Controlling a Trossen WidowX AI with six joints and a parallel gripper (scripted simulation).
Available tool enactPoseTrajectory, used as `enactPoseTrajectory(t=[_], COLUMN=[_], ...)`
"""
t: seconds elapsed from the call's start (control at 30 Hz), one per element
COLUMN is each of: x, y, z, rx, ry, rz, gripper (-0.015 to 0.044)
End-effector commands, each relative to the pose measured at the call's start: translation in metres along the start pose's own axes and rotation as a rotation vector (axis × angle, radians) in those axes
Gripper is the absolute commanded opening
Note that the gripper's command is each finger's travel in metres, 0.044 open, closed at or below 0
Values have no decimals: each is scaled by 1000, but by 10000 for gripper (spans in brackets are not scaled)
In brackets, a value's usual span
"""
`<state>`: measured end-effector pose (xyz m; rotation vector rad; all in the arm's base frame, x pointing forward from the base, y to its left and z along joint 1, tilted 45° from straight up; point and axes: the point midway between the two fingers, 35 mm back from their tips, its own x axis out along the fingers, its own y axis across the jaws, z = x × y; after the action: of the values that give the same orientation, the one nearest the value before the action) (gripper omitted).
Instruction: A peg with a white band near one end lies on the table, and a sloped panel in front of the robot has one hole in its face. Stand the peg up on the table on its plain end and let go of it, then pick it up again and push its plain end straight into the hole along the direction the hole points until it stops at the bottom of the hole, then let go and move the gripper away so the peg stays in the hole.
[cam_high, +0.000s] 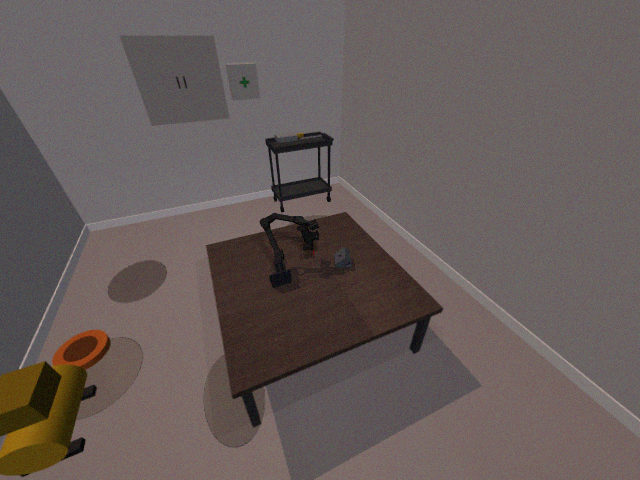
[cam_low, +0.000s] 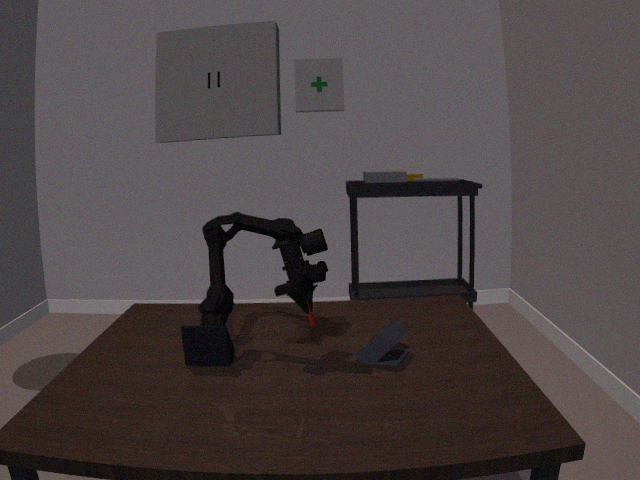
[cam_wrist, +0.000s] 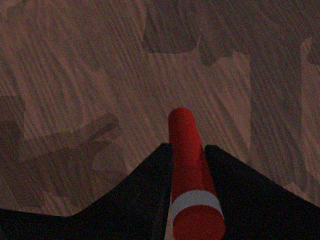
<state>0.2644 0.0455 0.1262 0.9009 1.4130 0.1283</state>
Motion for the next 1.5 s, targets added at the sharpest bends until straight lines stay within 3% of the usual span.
enactPoseTrajectory(t=[0.0,1.47], x=[3,9], y=[-3,-1], z=[5,66], rx=[16,100], ry=[-24,-316], rz=[-3,64], gripper=[0,0])
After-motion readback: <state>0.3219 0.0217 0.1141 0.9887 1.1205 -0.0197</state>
